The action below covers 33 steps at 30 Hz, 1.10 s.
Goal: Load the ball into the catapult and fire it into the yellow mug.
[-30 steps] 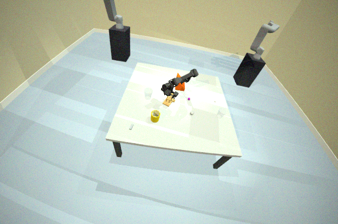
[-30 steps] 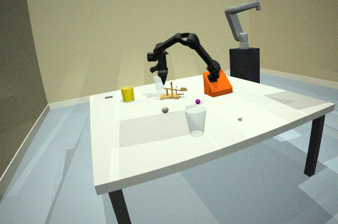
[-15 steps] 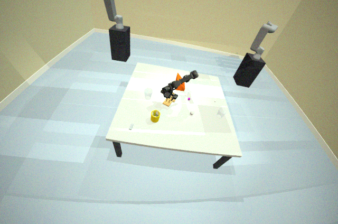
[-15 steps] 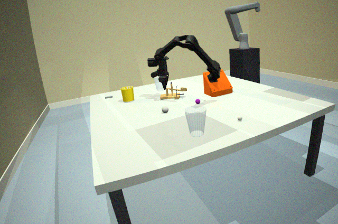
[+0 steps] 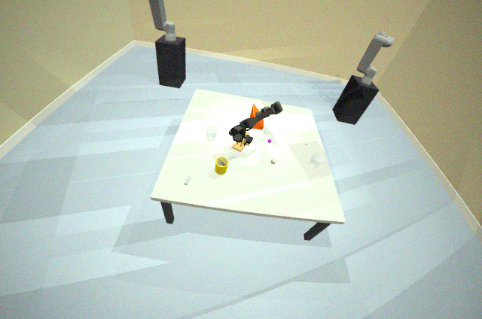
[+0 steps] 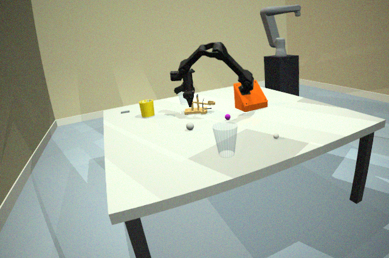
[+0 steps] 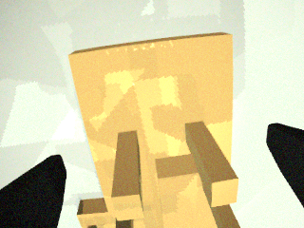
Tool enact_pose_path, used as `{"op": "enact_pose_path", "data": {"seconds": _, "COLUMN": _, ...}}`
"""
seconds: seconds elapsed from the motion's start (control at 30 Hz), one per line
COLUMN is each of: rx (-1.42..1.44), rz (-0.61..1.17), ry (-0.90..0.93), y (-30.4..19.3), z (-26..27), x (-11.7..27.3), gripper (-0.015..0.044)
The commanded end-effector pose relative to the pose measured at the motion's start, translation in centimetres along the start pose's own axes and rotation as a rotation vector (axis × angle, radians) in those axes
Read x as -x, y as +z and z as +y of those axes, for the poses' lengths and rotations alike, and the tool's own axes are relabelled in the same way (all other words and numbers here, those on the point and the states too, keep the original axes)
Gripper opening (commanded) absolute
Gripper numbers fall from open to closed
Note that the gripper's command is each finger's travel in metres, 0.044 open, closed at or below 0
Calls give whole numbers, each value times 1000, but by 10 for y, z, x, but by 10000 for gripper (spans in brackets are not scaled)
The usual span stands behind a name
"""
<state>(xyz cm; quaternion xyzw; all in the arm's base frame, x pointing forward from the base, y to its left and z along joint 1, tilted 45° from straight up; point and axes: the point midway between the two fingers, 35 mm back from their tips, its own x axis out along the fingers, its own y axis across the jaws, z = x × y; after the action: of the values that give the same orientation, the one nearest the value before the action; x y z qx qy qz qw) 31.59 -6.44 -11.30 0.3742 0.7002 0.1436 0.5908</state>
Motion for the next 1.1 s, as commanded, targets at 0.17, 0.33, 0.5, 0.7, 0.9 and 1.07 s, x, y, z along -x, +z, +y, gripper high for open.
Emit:
{"op": "enact_pose_path", "data": {"seconds": 0.17, "rx": -6, "rz": 1, "ry": 5, "y": -2, "z": 0, "x": -15, "gripper": 440}}
{"op": "enact_pose_path", "data": {"seconds": 0.33, "rx": 0, "rz": 2, "ry": 1, "y": -1, "z": 0, "x": -14, "gripper": 388}}
{"op": "enact_pose_path", "data": {"seconds": 0.5, "rx": 0, "rz": 2, "ry": 1, "y": -1, "z": 0, "x": -14, "gripper": 256}}
{"op": "enact_pose_path", "data": {"seconds": 0.7, "rx": 0, "rz": 2, "ry": 1, "y": -1, "z": 0, "x": -14, "gripper": 138}}
{"op": "enact_pose_path", "data": {"seconds": 0.9, "rx": 0, "rz": 1, "ry": 0, "y": -1, "z": 0, "x": -3, "gripper": 59}}
{"op": "enact_pose_path", "data": {"seconds": 1.07, "rx": -1, "rz": 2, "ry": -2, "y": -1, "z": -1, "x": 36, "gripper": 0}}
